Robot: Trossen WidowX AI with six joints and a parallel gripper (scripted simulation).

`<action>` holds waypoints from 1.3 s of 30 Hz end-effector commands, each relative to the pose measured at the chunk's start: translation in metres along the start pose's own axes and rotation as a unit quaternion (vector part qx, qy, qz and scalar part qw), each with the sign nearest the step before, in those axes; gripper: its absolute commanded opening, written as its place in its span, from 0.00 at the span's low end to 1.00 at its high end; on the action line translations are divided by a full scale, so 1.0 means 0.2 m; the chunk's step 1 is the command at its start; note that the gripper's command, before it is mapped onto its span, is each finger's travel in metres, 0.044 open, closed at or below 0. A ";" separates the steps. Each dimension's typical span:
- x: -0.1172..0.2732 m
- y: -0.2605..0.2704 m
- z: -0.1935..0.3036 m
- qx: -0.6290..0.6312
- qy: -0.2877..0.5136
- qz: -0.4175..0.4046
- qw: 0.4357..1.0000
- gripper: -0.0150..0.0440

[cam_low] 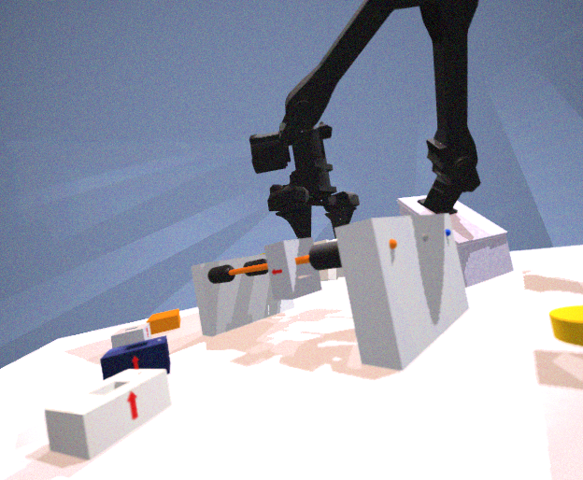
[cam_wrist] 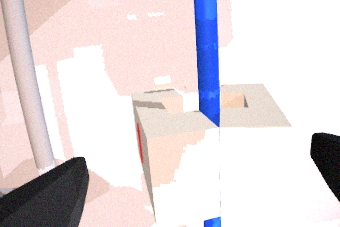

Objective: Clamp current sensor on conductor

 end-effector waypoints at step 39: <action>-0.23 -0.02 0.02 -0.004 0.008 0.003 1.000 0.73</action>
Point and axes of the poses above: the point midway between the two fingers, 35 mm back from their tips, its own x axis back along the fingers, its own y axis across the jaws, z = x × y, the point moved 6 cm from there along x, back along the fingers, and after that the axes turned 4 degrees about x, right-handed, at the moved point
